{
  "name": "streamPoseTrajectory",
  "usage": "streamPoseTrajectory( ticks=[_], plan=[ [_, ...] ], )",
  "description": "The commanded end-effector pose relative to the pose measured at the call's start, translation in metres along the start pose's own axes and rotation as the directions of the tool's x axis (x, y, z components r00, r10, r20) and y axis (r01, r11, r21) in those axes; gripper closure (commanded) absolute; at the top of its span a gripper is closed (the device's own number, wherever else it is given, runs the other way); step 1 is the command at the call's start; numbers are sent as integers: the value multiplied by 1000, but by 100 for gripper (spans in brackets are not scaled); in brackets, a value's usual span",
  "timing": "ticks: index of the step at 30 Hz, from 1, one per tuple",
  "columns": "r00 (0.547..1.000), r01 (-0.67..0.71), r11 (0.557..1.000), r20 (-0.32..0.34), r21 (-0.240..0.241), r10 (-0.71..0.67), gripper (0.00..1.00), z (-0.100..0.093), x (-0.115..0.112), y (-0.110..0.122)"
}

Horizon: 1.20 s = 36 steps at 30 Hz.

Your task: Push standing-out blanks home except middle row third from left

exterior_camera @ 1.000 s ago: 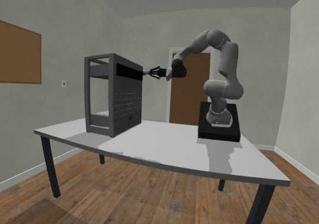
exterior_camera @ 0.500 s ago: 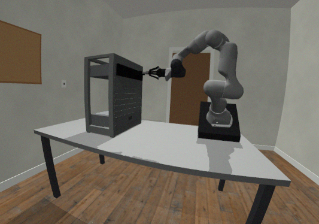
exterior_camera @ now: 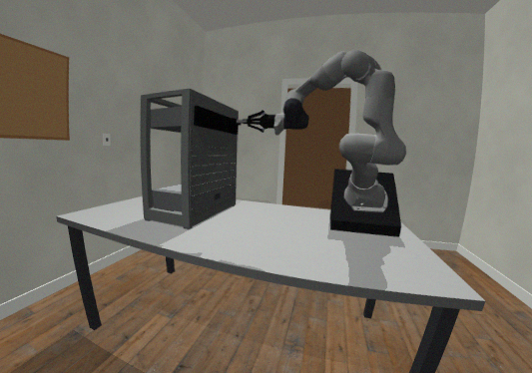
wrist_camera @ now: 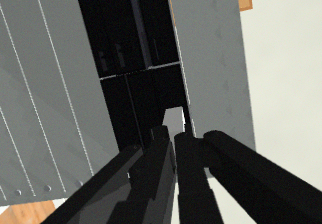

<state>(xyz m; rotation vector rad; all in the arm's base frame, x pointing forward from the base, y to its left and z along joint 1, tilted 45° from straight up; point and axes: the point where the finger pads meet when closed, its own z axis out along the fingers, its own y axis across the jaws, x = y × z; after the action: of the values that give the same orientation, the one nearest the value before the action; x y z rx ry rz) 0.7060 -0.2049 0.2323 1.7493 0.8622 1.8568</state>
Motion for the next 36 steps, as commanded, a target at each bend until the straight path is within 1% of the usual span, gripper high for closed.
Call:
streamPoseTrajectory(
  ticks=[1, 36],
  plan=[
    [1000, 0, 1000, 8, 2, 0, 100, 4, -4, -1],
    [1000, 0, 1000, 8, 2, 0, 100, 12, -3, -1]
  ],
)
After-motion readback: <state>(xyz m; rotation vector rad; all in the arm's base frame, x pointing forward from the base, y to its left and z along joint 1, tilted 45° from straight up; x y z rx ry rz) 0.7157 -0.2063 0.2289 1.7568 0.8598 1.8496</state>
